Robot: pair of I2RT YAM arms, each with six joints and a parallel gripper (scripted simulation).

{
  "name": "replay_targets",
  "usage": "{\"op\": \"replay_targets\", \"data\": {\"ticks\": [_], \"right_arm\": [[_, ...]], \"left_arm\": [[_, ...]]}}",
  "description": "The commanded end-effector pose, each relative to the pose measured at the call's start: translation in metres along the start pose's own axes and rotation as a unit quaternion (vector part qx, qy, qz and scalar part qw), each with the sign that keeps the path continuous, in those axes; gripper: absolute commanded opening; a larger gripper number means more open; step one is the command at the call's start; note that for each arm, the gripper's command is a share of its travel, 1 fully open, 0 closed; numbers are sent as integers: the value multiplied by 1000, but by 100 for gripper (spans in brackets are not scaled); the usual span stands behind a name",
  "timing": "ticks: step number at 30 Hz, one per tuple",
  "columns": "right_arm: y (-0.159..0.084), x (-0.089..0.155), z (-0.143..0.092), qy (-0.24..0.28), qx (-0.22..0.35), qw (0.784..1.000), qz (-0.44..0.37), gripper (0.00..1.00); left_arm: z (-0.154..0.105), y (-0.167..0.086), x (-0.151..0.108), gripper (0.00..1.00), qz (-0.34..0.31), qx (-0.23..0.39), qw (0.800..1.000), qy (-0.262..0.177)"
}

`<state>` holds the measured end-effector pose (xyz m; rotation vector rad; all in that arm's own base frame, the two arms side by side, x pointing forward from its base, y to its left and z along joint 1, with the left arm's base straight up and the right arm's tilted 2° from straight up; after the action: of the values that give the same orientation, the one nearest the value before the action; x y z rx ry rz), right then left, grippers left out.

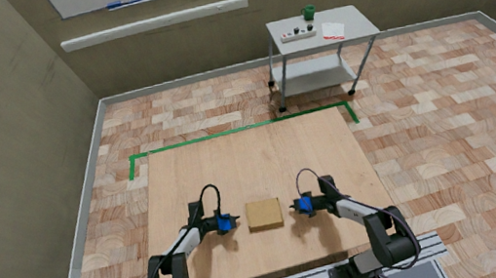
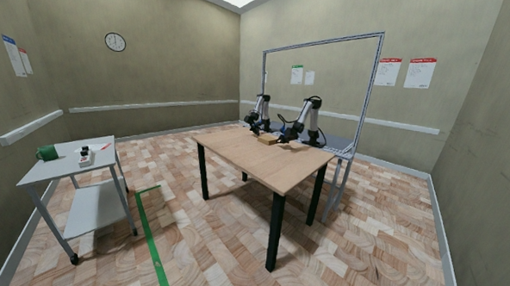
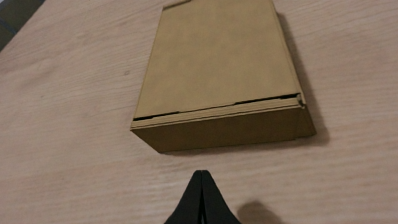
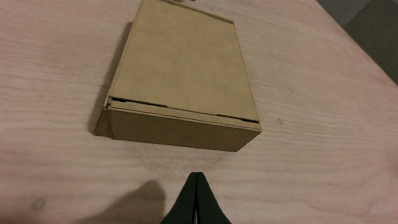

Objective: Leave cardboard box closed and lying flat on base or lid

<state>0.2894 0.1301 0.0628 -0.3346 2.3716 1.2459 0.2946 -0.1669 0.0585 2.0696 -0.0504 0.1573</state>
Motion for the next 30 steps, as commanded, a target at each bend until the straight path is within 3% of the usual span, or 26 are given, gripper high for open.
{"op": "replay_targets", "data": {"ticks": [1, 30], "right_arm": [[6, -2, -4, 22, -16, 1000, 14, 1], [1, -8, -27, 77, -26, 990, 112, 1]], "left_arm": [[-4, -2, -4, 1, -30, 0, 999, -29], [-29, 0, 6, 1, -124, 11, 989, -81]]}}
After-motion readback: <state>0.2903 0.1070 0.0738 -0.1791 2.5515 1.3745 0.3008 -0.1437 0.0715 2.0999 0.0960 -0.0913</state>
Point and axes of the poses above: on each arm, the point where the finger pads meet when closed, its own z axis out along the fingers, its own x axis across the jaws, y = z × x, the point moved 3 cm from there along -z, back along the fingers, and after that the axes turned 12 degrees about -z, right-handed, at the moved point
